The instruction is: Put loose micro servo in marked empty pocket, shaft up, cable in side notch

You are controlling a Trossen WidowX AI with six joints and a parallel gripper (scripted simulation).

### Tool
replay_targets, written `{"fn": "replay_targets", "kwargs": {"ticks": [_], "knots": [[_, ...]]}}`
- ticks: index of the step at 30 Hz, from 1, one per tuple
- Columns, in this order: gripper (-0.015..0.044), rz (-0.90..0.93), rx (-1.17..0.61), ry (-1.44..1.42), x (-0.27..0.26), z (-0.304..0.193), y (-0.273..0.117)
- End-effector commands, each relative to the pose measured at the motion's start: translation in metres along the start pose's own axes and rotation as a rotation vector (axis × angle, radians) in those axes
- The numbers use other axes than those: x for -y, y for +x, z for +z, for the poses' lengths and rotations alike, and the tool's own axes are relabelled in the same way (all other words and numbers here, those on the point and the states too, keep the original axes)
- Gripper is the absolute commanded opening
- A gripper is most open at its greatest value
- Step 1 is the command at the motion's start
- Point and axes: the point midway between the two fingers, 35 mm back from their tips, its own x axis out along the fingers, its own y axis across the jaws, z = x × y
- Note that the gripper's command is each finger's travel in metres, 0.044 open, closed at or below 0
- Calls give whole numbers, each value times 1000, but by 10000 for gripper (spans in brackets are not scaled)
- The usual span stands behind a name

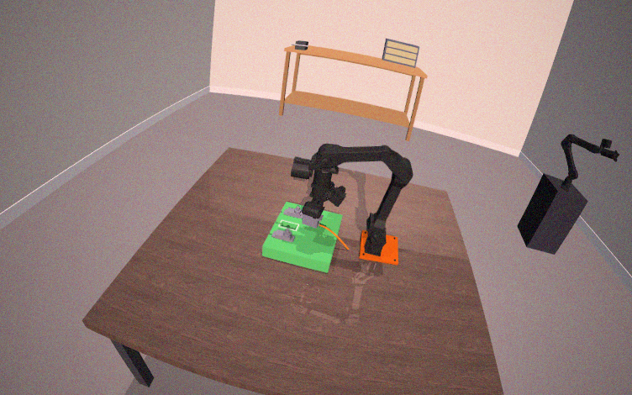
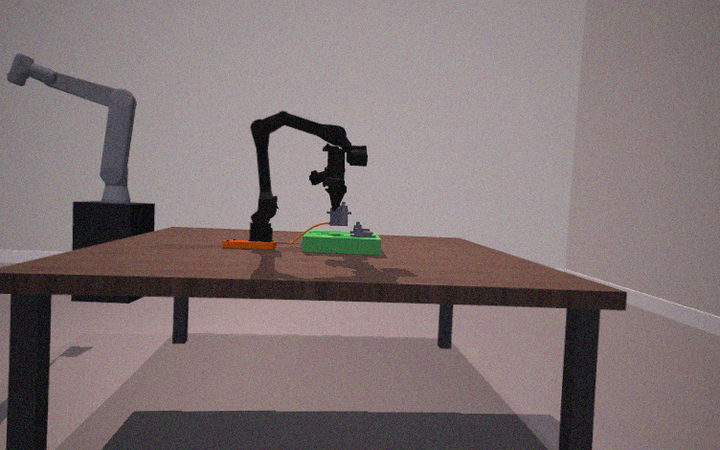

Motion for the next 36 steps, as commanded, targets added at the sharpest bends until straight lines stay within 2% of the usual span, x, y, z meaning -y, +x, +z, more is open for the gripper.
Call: {"fn": "replay_targets", "kwargs": {"ticks": [1,36], "knots": [[0,-2,-6,147,-1,0,-1],[0,-32,36,1365,-3,-1,-1]]}}
